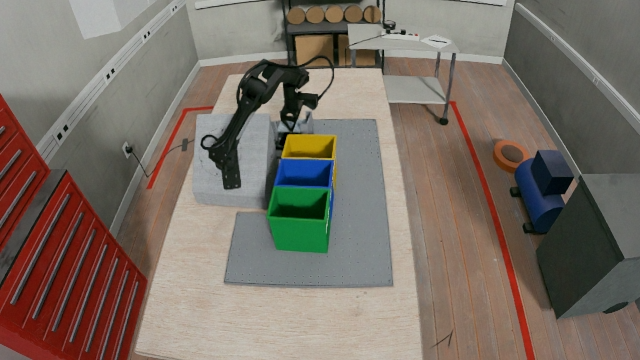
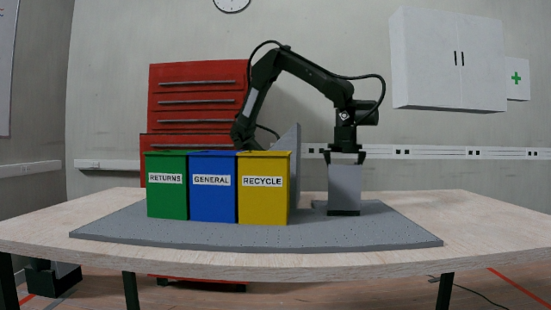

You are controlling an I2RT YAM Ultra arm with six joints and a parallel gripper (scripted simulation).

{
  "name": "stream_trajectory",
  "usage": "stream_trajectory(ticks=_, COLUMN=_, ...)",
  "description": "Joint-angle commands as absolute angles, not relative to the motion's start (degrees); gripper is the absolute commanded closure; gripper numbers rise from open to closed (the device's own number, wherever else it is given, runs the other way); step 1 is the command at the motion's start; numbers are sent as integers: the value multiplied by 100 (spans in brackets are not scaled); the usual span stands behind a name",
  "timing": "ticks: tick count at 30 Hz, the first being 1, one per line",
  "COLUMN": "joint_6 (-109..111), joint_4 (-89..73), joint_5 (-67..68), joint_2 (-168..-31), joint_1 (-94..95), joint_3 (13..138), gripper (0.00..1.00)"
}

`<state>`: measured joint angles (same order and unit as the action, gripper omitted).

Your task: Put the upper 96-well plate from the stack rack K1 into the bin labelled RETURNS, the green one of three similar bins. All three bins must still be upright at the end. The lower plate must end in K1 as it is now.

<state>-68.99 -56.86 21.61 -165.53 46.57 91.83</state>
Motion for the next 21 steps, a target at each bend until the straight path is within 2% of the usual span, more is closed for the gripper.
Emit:
stream_trajectory(ticks=1, joint_6=-6990, joint_4=-6001, joint_5=2107, joint_2=-16232, joint_1=4859, joint_3=9468, gripper=100)
stream_trajectory(ticks=21, joint_6=-7113, joint_4=-6563, joint_5=2059, joint_2=-16108, joint_1=5007, joint_3=9859, gripper=100)
